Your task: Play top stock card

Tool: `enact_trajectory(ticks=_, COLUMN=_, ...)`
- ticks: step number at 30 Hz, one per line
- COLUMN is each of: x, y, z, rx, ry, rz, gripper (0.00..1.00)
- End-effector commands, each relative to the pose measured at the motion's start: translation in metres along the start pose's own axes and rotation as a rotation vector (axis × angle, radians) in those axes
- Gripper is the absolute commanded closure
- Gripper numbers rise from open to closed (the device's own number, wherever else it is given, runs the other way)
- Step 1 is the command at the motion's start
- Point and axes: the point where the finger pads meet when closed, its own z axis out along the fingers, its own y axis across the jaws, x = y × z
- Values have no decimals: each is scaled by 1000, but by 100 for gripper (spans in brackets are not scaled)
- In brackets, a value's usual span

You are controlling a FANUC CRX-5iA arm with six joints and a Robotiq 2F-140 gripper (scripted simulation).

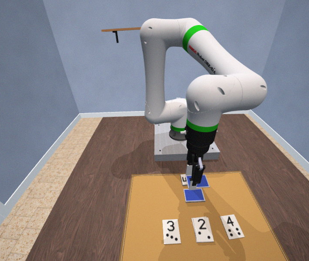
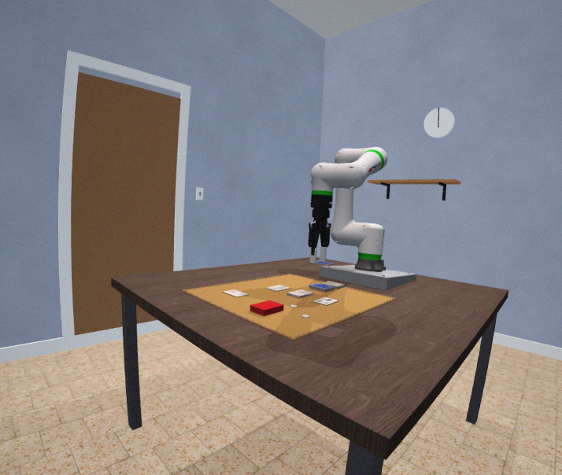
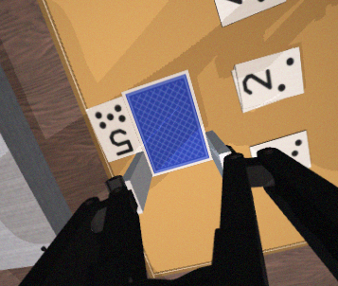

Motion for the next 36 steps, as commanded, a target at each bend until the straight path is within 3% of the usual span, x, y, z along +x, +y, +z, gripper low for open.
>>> enact_trajectory(ticks=1, x=0, y=0, z=0, rx=-1, ry=0, rz=0, gripper=60)
enact_trajectory(ticks=8, x=11, y=0, z=0, rx=-1, ry=0, rz=0, gripper=60)
enact_trajectory(ticks=26, x=94, y=1, z=0, rx=-1, ry=0, rz=0, gripper=60)
enact_trajectory(ticks=36, x=102, y=1, z=0, rx=-1, ry=0, rz=0, gripper=60)
